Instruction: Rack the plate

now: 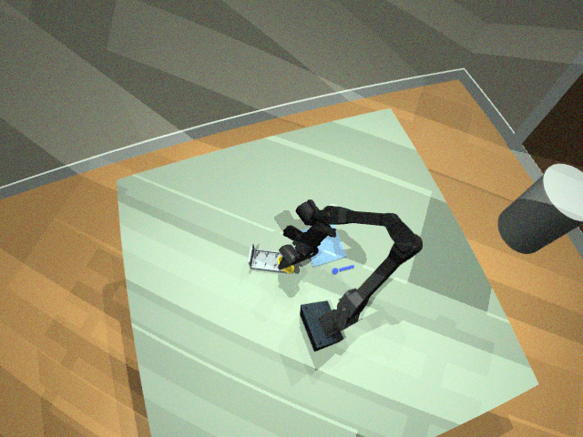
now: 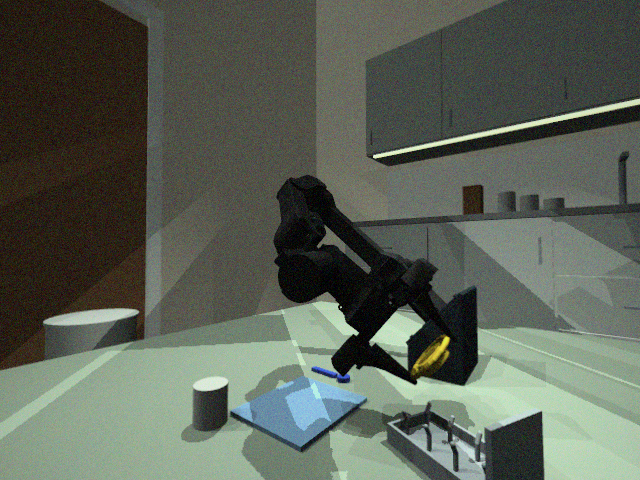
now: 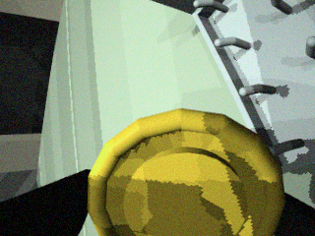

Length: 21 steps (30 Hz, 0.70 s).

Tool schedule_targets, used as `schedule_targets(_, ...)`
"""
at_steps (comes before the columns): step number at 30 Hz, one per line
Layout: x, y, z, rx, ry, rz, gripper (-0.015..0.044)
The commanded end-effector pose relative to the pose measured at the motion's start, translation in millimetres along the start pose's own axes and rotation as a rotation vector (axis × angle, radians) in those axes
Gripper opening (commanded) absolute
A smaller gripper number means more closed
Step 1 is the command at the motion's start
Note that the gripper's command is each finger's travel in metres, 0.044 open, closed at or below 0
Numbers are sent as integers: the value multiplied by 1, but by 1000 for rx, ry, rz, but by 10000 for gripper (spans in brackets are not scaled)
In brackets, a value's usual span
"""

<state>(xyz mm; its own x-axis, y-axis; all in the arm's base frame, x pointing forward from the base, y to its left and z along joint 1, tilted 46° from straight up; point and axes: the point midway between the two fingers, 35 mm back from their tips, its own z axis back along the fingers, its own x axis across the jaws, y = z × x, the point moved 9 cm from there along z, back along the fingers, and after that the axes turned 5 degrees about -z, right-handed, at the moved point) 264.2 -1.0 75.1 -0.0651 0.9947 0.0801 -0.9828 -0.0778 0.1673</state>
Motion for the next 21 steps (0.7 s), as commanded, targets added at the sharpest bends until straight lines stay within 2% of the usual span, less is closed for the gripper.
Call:
schedule_targets(1, -7, 4, -4, -41, -56, 77, 0)
schedule_targets(21, -44, 24, -19, -361, -212, 483, 0)
